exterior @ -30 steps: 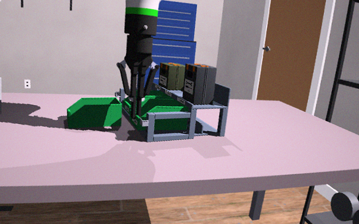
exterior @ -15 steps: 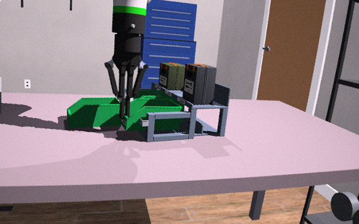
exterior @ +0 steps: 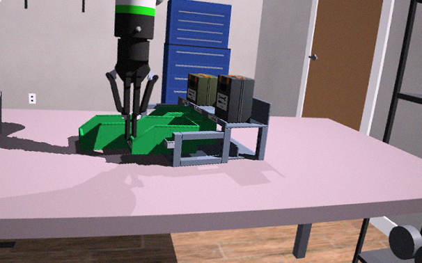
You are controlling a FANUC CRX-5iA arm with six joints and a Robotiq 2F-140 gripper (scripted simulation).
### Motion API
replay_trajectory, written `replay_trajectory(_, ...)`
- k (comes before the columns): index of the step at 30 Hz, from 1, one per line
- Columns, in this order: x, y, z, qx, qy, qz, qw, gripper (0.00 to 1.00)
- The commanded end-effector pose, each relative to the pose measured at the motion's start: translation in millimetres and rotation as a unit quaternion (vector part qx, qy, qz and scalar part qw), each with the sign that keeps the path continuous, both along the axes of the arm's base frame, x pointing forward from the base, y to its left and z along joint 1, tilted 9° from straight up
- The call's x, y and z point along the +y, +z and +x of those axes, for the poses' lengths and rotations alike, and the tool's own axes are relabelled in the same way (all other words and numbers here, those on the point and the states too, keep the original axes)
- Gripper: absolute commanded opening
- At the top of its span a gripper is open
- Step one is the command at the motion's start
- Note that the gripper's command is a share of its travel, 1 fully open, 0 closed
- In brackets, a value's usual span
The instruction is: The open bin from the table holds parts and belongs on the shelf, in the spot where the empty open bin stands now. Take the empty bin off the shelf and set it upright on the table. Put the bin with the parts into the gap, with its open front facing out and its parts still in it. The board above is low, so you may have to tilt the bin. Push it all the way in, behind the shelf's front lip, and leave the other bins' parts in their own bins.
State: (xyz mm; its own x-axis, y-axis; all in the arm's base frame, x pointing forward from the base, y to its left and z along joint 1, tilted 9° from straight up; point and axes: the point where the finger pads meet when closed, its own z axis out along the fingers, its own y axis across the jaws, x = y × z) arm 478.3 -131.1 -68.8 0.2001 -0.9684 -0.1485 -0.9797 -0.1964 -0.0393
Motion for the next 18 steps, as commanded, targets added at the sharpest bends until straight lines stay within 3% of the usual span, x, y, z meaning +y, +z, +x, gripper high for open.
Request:
replay_trajectory(1,-2.0,0.5,-7.1,-0.001,0.000,0.000,1.000,0.10)
replay_trajectory(18,-8.3,-0.8,-38.5,-0.001,0.000,0.000,1.000,0.10)
